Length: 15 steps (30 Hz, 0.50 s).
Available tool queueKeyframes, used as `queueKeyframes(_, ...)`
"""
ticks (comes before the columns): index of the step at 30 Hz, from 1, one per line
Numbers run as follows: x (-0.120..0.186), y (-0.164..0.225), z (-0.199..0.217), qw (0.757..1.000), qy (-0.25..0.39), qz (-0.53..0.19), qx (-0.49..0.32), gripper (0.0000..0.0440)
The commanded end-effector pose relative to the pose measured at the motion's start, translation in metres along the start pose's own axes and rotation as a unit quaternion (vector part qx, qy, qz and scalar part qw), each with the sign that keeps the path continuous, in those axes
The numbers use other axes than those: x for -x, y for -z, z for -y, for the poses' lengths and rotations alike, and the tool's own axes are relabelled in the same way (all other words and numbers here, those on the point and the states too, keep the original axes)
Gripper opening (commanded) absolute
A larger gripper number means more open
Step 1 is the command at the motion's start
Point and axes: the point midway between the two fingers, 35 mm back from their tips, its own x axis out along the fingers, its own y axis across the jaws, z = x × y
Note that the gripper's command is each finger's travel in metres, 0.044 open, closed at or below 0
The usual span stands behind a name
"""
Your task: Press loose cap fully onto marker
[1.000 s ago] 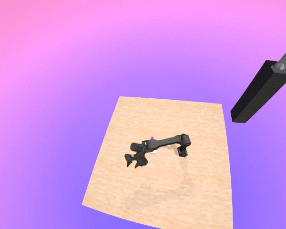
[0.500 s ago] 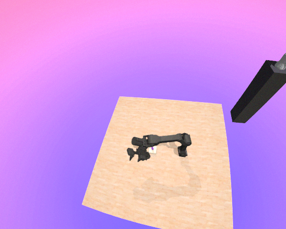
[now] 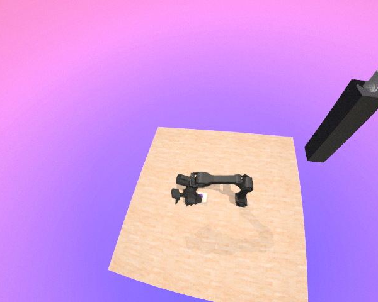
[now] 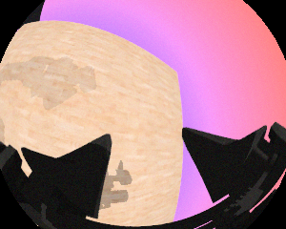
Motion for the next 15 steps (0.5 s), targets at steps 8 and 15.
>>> queueKeyframes(8,0.014,0.028,-0.015,0.999,-0.027,-0.032,-0.023,0.0333)
queueKeyframes(15,0.022,0.046,-0.025,0.997,-0.047,-0.051,-0.039,0.0332)
